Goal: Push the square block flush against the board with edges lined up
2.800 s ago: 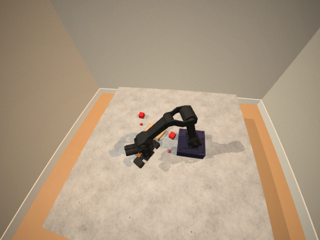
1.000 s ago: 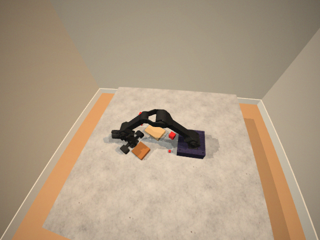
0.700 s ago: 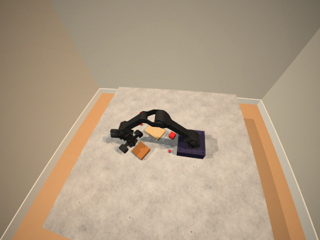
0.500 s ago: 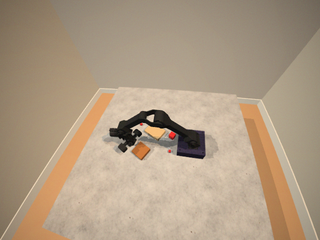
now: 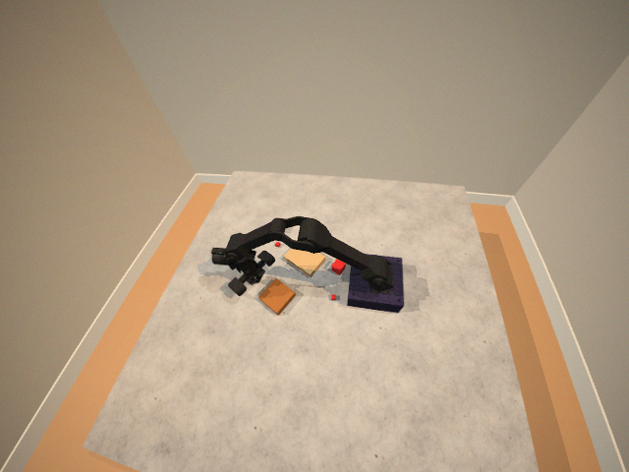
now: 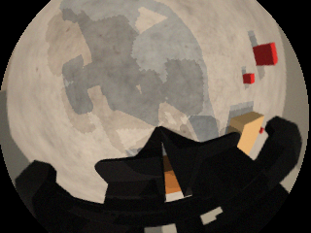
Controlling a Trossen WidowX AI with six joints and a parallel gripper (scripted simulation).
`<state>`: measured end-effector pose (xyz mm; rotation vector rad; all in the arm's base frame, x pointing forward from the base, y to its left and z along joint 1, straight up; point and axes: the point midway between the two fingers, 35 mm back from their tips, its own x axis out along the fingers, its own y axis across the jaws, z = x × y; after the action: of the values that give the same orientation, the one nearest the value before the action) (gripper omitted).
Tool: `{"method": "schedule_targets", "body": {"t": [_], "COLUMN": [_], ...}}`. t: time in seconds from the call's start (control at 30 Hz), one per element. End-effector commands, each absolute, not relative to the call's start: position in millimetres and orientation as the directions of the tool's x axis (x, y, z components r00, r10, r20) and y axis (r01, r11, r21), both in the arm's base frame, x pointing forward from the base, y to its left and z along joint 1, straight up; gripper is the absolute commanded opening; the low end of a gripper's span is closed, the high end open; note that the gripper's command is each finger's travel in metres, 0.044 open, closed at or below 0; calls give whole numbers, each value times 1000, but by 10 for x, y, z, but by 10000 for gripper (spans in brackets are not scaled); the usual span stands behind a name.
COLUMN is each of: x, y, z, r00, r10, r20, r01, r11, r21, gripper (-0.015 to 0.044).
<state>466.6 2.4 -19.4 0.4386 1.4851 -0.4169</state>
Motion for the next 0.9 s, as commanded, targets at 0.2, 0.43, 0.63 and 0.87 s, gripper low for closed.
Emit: {"method": "schedule_targets", "body": {"t": [0.2, 0.43, 0.63, 0.87], "x": [4643, 4617, 4566, 4498], "y": [36, 137, 308, 504], "z": [329, 328, 327, 325], "r00": [41, 41, 41, 40], "r10": [0, 1, 3, 5], "r20": [-999, -999, -999, -999], "r01": [517, 411, 214, -26], "r11": [856, 912, 977, 1000], "r21": [22, 18, 11, 3], "gripper": [0, 0, 0, 0]}}
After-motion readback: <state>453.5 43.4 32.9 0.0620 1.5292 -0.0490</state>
